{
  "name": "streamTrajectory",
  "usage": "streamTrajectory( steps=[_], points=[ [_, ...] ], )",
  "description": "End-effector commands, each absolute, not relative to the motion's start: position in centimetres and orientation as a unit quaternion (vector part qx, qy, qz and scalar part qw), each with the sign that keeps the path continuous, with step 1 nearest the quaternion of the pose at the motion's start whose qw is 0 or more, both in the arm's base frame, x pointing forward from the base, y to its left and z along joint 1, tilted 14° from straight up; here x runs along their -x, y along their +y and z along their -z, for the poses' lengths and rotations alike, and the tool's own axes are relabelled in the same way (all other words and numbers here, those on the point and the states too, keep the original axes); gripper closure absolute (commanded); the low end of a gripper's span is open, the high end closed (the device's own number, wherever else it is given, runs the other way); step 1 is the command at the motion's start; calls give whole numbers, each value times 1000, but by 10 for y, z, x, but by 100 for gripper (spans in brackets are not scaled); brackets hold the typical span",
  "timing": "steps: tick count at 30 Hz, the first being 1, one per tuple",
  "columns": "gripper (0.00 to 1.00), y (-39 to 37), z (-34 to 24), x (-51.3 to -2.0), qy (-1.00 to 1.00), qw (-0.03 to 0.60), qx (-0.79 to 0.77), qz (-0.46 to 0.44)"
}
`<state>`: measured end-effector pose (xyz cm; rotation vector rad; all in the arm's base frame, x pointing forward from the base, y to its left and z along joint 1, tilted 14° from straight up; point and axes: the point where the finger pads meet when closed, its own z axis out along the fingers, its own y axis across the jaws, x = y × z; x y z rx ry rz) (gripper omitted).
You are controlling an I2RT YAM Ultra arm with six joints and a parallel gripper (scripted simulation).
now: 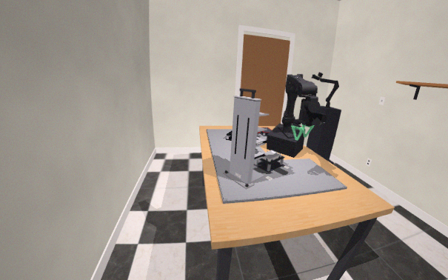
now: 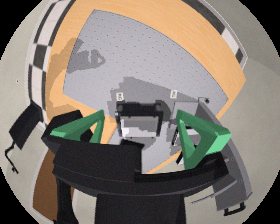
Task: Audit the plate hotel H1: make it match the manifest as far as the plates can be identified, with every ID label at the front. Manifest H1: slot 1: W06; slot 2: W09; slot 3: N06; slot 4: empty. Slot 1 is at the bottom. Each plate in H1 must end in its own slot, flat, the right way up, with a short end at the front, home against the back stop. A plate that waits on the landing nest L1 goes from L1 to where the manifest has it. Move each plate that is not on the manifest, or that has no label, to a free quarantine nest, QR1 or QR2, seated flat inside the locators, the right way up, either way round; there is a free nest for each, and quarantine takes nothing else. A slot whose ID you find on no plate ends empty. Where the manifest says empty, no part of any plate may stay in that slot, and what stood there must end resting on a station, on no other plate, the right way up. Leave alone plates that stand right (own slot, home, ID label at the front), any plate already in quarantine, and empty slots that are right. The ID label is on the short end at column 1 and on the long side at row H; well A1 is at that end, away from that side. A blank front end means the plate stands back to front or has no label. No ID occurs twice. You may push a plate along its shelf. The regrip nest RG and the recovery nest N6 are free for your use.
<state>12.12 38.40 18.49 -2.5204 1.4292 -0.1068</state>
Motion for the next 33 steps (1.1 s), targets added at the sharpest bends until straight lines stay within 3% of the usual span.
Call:
streamTrajectory(
  steps=[1,33],
  points=[
    [0,380,-204,-117,488,129,862,35],
    [0,297,-189,-169,745,129,654,-6]
  ],
)
